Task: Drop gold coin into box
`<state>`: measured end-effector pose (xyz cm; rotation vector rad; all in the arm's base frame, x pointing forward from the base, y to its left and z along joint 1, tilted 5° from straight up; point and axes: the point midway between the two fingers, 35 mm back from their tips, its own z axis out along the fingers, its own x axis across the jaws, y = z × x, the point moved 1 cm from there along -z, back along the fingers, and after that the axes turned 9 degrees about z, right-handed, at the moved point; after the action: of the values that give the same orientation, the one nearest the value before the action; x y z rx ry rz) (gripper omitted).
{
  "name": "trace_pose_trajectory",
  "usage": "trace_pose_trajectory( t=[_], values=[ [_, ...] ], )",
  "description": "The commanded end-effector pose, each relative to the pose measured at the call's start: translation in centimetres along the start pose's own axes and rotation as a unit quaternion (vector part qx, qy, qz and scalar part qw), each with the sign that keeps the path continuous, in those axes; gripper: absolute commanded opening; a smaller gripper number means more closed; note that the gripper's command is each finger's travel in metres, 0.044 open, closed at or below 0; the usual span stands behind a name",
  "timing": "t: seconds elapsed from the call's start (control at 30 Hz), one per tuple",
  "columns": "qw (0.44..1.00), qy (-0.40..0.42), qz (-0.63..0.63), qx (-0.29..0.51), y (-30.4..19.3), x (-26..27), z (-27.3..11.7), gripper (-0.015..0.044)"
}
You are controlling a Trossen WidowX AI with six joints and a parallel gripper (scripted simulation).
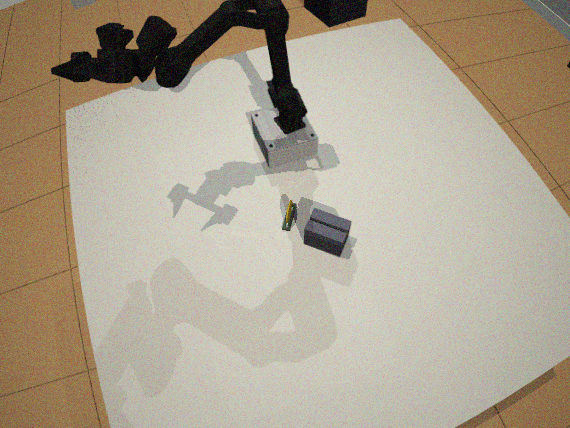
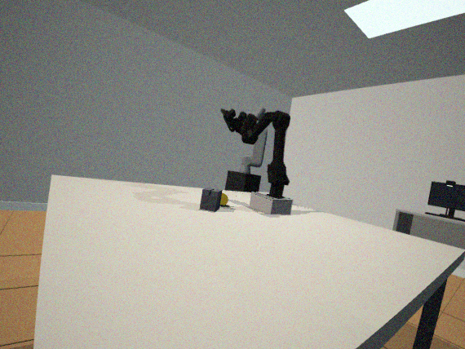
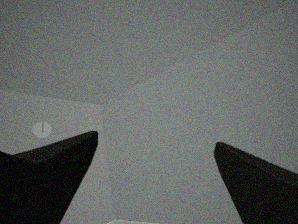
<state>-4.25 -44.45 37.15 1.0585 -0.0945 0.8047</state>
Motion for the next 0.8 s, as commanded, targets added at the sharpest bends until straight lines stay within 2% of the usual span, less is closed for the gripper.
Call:
trace_pose_trajectory(
  t=[0.0,0.27,0.33,0.53,0.77],
  values=[
    [1.0,0.0,0.001,0.001,-0.1,0.0,0.0,0.0374],
    [0.996,-0.025,0.04,0.081,-6.4,2.4,1.8,0.0164],
    [0.992,-0.036,0.052,0.106,-8.1,2.8,2.0,0.0161],
    [0.958,-0.088,0.092,0.256,-17.1,6.1,1.1,0.0161],
    [0.881,-0.126,0.09,0.447,-26.2,11.6,-4.1,0.0161]
  ],
)
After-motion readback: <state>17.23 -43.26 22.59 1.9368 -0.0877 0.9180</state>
